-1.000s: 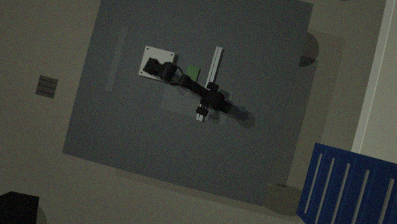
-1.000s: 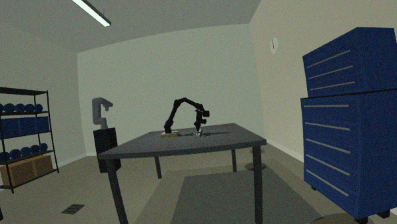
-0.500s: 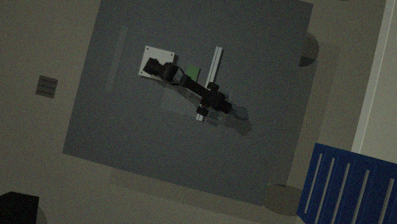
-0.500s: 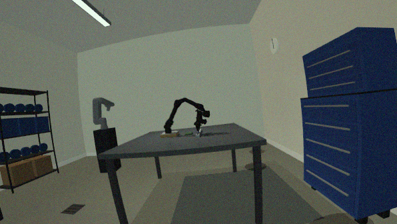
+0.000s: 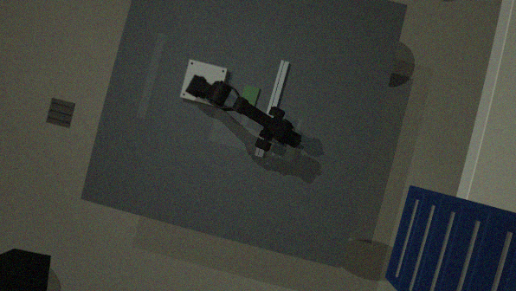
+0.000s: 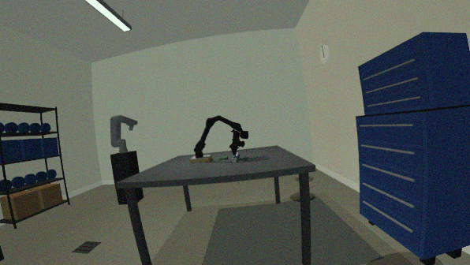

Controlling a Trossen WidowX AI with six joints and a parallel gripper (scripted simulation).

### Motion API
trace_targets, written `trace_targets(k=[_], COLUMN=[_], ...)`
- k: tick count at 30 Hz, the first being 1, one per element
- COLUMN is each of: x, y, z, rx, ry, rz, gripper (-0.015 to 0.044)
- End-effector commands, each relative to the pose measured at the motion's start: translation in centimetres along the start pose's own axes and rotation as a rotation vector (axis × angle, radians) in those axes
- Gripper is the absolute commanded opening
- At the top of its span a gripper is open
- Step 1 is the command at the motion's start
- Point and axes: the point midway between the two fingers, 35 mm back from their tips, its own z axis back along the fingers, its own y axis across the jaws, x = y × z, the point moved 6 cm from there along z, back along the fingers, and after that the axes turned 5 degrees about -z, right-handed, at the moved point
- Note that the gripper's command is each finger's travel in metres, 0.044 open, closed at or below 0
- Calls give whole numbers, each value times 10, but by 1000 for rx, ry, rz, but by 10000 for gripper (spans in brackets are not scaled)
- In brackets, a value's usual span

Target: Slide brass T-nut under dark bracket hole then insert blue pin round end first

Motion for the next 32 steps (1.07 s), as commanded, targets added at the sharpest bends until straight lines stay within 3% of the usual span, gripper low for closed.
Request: trace_targets(k=[1,5,15,32], x=[0,0,-12,-12], y=[0,0,-2,-2], z=[0,4,52,53], rx=[-1,-1,0,0], ry=[0,0,0,0], rz=[0,0,0,0], gripper=[160,160,160,160])
